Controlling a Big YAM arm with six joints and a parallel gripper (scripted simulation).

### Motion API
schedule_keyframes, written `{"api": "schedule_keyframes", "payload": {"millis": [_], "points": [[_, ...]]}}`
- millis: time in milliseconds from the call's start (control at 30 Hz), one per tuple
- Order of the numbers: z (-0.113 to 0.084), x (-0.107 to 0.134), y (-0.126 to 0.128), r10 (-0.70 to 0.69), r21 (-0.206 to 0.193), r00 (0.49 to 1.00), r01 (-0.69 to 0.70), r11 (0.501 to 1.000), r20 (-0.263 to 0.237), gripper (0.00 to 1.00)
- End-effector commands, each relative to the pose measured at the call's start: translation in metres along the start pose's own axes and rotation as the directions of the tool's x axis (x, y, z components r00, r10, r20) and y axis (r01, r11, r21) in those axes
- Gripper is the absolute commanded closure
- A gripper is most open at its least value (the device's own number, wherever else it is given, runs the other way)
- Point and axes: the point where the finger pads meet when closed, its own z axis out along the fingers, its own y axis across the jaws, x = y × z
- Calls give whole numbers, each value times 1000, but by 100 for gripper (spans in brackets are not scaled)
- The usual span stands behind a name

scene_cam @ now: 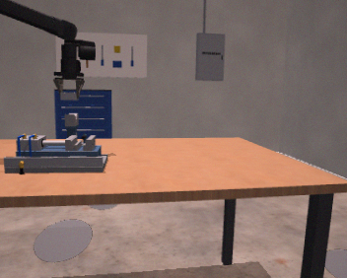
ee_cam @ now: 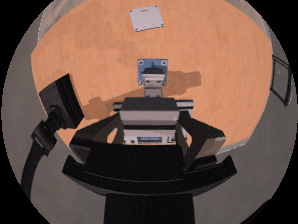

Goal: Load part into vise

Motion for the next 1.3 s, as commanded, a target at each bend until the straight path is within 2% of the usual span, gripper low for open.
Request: {"api": "schedule_keyframes", "payload": {"millis": [0, 800, 1000, 1100, 1133, 1267], "points": [[-38, 0, -22, 3, 86, 1000, -6, 996, 29, 100], [-41, 3, -23, 41, 84, 999, -43, 996, 31, 100], [-26, 8, -29, 88, 49, 996, -89, 995, 22, 100], [-26, 10, -29, 100, 47, 995, -101, 994, 22, 100], [-34, 11, -30, 111, 66, 993, -113, 991, 29, 100], [-26, 19, -35, 172, 47, 985, -173, 984, 24, 100]]}}
